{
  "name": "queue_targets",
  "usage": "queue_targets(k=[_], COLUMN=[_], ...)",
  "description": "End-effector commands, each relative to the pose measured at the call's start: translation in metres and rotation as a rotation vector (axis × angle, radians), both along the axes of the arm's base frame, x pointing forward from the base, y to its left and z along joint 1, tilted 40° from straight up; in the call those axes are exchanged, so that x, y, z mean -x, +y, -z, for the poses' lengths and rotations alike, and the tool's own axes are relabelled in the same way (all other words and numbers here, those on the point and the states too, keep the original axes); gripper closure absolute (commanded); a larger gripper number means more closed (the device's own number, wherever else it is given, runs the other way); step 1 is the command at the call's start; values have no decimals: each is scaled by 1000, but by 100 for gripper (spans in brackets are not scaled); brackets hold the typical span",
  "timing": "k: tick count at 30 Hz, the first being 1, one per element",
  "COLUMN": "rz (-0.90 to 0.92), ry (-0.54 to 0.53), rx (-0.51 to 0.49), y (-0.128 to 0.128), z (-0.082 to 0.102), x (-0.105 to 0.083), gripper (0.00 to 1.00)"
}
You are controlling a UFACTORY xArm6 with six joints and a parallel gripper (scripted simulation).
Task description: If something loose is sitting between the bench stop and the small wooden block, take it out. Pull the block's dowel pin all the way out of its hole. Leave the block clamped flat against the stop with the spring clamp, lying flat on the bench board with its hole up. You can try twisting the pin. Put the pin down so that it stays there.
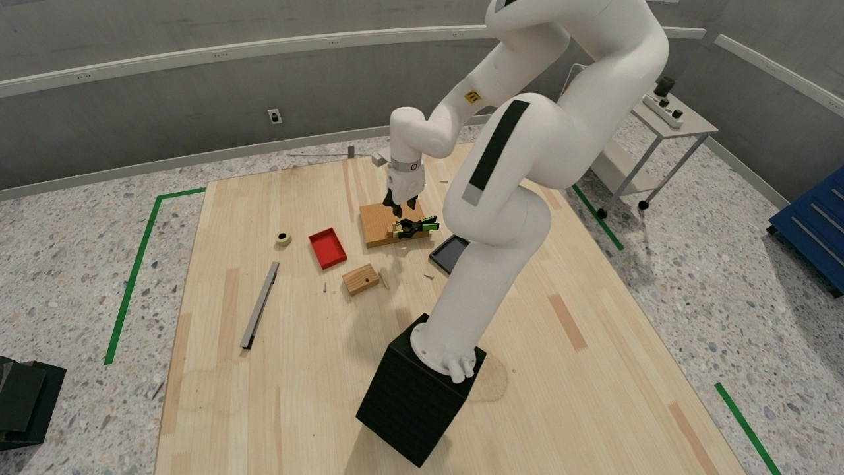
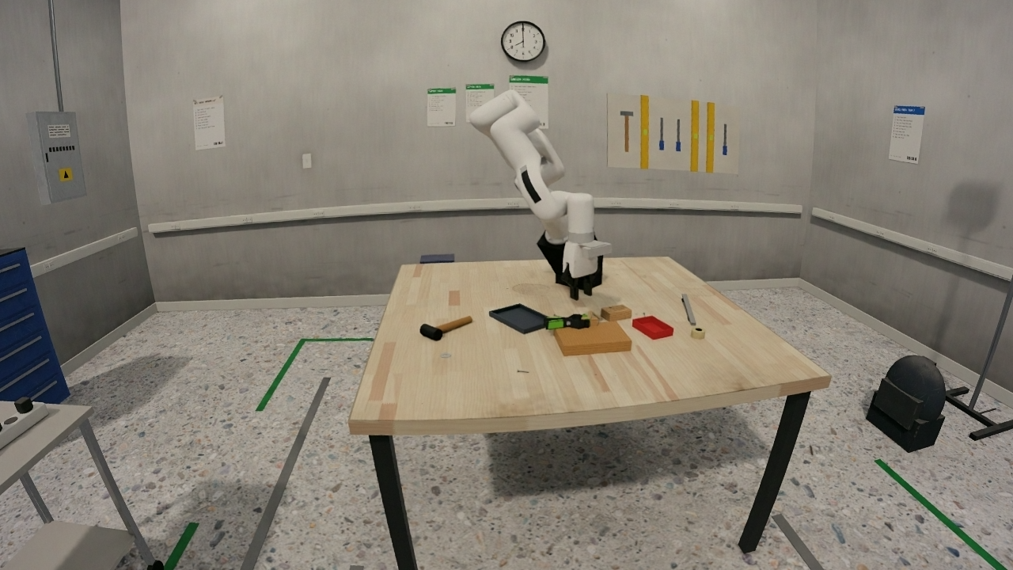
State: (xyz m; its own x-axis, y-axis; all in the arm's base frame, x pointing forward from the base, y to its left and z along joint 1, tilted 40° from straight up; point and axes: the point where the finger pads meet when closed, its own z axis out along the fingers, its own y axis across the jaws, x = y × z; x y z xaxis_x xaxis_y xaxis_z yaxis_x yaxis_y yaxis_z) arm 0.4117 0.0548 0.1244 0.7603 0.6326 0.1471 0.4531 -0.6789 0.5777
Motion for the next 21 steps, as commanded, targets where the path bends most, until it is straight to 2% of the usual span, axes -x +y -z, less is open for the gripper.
queue_targets(k=[1, 12, 21], rz=[145, 302, 352], ry=[-105, -185, -211], rx=[-56, -150, -181], y=[11, 24, 29], z=[3, 8, 10], x=[1, 3, 4], gripper=[50, 50, 50])
